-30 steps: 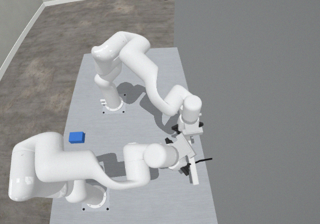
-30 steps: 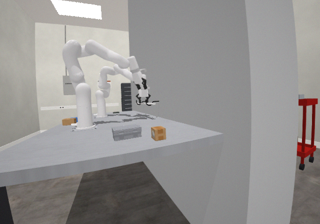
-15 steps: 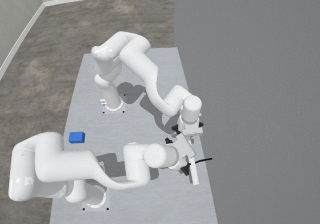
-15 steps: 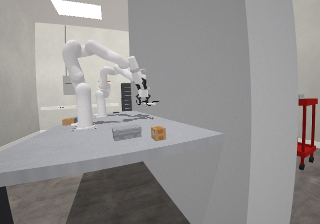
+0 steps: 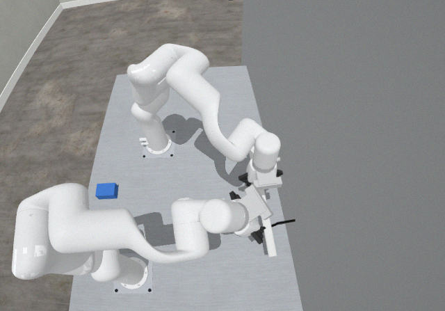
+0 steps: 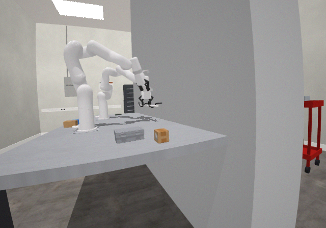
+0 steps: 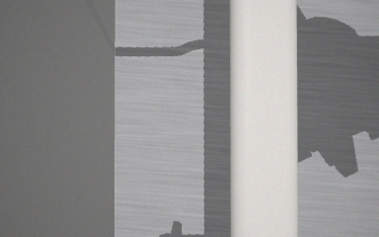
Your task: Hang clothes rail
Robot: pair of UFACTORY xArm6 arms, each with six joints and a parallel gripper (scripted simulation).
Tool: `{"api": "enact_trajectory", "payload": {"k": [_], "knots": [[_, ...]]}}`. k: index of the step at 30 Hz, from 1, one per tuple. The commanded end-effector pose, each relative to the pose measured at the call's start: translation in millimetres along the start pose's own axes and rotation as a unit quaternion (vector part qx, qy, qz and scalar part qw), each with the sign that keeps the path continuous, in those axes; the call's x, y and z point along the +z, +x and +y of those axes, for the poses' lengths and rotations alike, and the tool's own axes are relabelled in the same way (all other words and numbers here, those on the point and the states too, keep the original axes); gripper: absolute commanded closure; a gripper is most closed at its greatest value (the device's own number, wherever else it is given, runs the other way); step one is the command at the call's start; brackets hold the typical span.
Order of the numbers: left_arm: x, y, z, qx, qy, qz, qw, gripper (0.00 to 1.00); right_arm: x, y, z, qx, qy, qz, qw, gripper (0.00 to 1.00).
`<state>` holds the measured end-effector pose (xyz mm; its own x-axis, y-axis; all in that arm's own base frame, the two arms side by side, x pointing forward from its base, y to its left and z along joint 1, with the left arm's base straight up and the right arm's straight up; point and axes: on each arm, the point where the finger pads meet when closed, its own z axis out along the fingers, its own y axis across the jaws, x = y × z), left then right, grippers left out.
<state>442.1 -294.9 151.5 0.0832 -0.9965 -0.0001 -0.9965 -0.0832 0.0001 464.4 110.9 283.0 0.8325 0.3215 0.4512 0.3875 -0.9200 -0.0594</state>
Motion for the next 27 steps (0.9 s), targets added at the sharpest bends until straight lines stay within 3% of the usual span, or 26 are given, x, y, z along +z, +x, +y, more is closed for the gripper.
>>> {"api": "enact_trajectory", "payload": {"k": [1, 27], "knots": [[-2.0, 1.5, -1.9, 0.003, 0.004, 0.003, 1.000, 0.18, -1.1, 2.1, 0.6, 0.003, -0.001, 0.004, 1.000, 0.00], [-4.6, 1.5, -1.8, 0.003, 0.004, 0.003, 1.000, 0.18, -1.1, 2.1, 0.6, 0.003, -0.001, 0.004, 1.000, 0.00]]}}
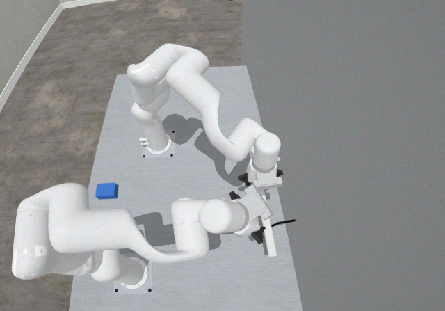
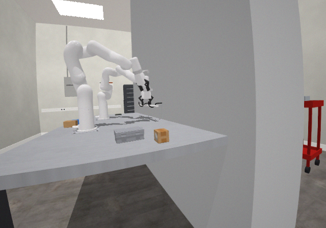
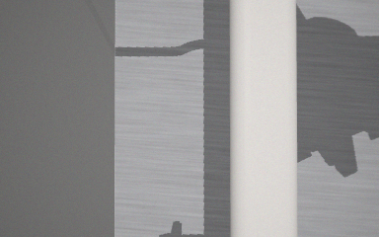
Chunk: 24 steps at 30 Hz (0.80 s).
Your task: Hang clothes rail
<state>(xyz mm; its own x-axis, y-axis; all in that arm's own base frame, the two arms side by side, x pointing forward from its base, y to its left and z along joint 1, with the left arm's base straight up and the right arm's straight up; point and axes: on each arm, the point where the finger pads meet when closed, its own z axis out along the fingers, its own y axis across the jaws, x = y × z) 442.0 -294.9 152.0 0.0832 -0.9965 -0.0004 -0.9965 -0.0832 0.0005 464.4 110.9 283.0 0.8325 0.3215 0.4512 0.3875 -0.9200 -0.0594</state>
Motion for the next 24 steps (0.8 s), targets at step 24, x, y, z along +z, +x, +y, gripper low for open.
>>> {"api": "enact_trajectory", "payload": {"k": [24], "knots": [[-18, 2, -2, 0.003, 0.004, 0.003, 1.000, 0.18, -1, 2, 1, 0.003, -0.001, 0.004, 1.000, 0.00]]}}
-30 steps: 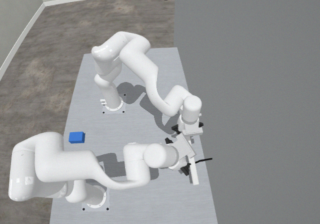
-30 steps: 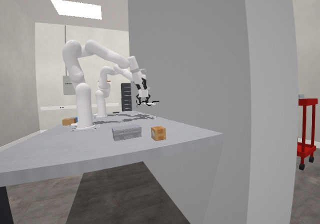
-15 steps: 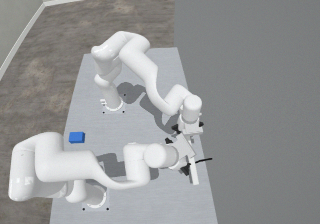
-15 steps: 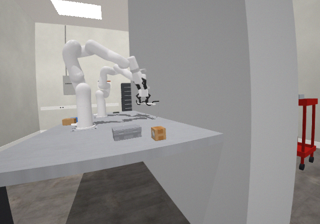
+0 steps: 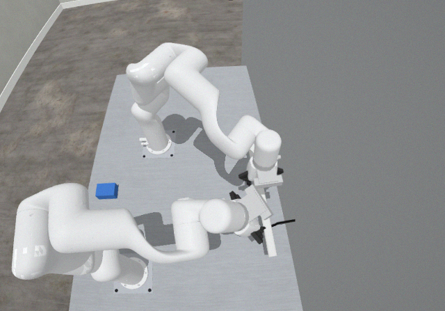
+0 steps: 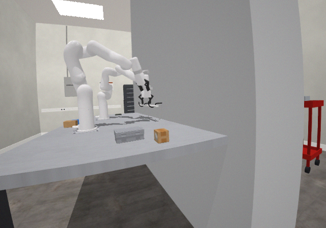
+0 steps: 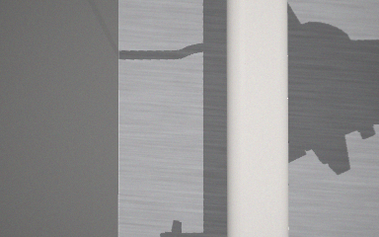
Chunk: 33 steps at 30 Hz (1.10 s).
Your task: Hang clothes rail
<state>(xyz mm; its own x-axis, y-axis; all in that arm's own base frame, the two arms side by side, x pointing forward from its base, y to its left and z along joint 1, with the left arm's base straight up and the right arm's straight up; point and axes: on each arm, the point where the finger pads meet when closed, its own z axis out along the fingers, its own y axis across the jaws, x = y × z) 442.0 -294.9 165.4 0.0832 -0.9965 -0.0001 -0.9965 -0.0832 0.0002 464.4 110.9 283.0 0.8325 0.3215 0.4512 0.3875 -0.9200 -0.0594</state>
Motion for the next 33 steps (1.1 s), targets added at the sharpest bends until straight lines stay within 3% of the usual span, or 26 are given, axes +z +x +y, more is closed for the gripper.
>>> {"api": "enact_trajectory", "payload": {"k": [1, 33], "knots": [[-5, 2, -2, 0.003, 0.004, 0.003, 1.000, 0.18, -1, 2, 1, 0.003, -0.001, 0.004, 1.000, 0.00], [-23, 1, -2, 0.003, 0.004, 0.003, 1.000, 0.18, -1, 2, 1, 0.003, -0.001, 0.004, 1.000, 0.00]]}}
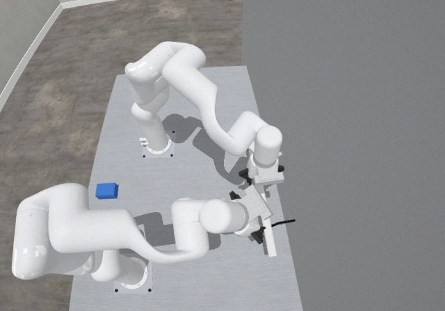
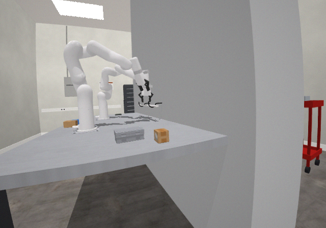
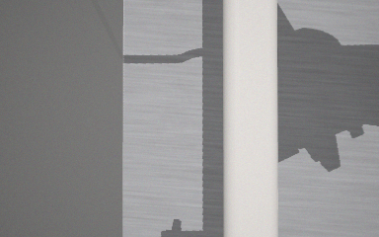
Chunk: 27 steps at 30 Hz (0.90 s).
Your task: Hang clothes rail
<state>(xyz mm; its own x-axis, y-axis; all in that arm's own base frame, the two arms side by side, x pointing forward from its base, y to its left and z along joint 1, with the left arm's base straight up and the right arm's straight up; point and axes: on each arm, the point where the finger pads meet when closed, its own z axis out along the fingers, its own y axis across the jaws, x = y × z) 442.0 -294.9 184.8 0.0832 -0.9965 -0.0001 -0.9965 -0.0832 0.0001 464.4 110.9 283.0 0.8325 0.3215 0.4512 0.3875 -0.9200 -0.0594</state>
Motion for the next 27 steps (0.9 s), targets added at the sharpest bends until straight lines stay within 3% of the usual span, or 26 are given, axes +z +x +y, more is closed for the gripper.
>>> {"api": "enact_trajectory", "payload": {"k": [1, 12, 27], "knots": [[-4, 1, -2, 0.003, 0.004, 0.003, 1.000, 0.18, -1, 2, 1, 0.003, -0.001, 0.004, 1.000, 0.00], [-10, 1, -2, -0.003, 0.004, 0.003, 1.000, 0.18, -1, 2, 1, 0.003, -0.001, 0.004, 1.000, 0.00], [-35, 1, -2, -0.003, 0.004, 0.003, 1.000, 0.18, -1, 2, 1, 0.003, -0.001, 0.004, 1.000, 0.00]]}}
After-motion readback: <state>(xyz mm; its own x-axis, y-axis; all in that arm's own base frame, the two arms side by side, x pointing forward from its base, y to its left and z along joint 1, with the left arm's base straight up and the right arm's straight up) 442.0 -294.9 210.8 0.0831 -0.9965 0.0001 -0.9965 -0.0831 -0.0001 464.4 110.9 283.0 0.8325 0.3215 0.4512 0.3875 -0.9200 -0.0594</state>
